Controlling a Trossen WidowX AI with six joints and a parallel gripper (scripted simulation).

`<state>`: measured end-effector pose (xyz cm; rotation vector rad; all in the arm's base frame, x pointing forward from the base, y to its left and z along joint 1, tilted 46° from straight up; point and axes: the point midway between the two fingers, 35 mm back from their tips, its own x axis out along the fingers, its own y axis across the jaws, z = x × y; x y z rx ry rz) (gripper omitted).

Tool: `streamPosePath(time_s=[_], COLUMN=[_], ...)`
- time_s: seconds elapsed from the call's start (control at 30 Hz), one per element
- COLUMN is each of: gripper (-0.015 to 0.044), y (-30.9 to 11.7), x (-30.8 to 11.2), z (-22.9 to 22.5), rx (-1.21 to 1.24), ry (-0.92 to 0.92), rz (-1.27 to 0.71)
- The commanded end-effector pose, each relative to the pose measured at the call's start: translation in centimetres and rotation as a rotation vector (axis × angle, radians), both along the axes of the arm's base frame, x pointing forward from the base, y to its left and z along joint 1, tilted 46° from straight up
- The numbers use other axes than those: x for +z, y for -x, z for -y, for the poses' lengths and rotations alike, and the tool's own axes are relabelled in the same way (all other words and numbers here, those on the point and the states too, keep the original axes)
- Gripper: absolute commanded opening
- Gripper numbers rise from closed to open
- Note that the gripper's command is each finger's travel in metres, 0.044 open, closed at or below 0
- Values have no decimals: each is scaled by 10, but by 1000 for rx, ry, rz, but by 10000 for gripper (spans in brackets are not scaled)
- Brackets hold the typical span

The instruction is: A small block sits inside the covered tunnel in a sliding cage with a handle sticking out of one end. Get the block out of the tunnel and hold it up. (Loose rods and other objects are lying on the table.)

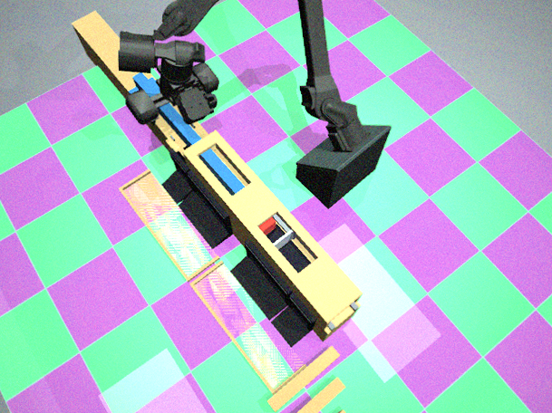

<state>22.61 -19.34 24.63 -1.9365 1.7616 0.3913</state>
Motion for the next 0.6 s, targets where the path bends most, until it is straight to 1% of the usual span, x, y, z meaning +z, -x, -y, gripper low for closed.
streamPosePath(time_s=[0.0,0.53,0.57], gripper=[440,440,414], y=[0,1,1], x=[-5,-23,-18], z=[4,22,19], rx=[4,5,0], ry=[-3,0,2], rz=[-6,-6,0])
